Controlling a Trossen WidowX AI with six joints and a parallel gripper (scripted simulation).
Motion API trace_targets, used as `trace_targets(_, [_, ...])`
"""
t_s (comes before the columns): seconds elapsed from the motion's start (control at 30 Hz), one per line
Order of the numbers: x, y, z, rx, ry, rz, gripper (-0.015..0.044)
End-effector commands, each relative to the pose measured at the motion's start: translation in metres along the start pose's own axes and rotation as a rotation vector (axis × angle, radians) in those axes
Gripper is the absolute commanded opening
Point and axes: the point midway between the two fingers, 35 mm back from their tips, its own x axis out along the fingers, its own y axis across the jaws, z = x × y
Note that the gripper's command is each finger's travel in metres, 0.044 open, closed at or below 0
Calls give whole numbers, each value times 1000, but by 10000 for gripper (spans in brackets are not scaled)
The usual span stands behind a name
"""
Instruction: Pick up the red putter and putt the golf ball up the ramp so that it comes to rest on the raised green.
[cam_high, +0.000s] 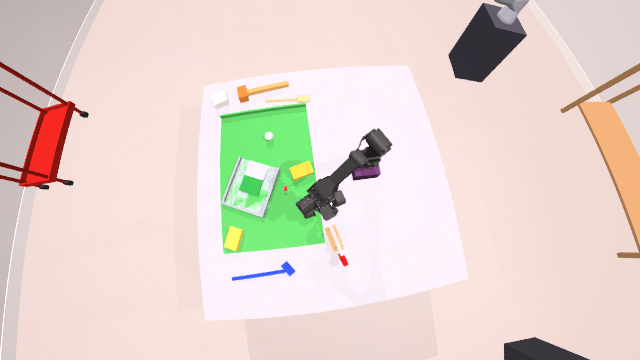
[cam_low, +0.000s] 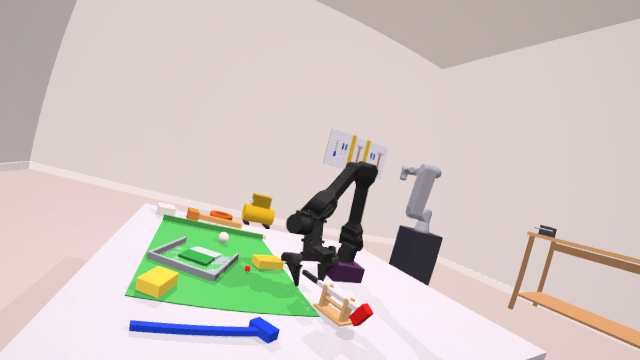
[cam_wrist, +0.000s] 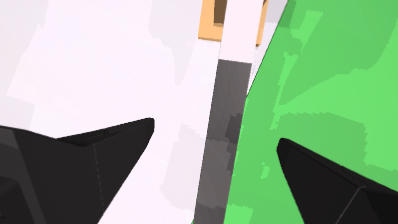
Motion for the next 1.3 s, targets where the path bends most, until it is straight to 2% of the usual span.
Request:
trace_targets(0.0, [-1, 0, 0, 0, 0, -1, 361])
trace_targets(0.4, [-1, 0, 0, 0, 0, -1, 46])
trace_targets(0.7, [-7, -1, 2, 0, 0, -1, 0])
trace_targets(1.17, [-93, -1, 26, 0, 0, -1, 0])
trace_targets(1.27, [-97, 0, 27, 0, 0, -1, 0])
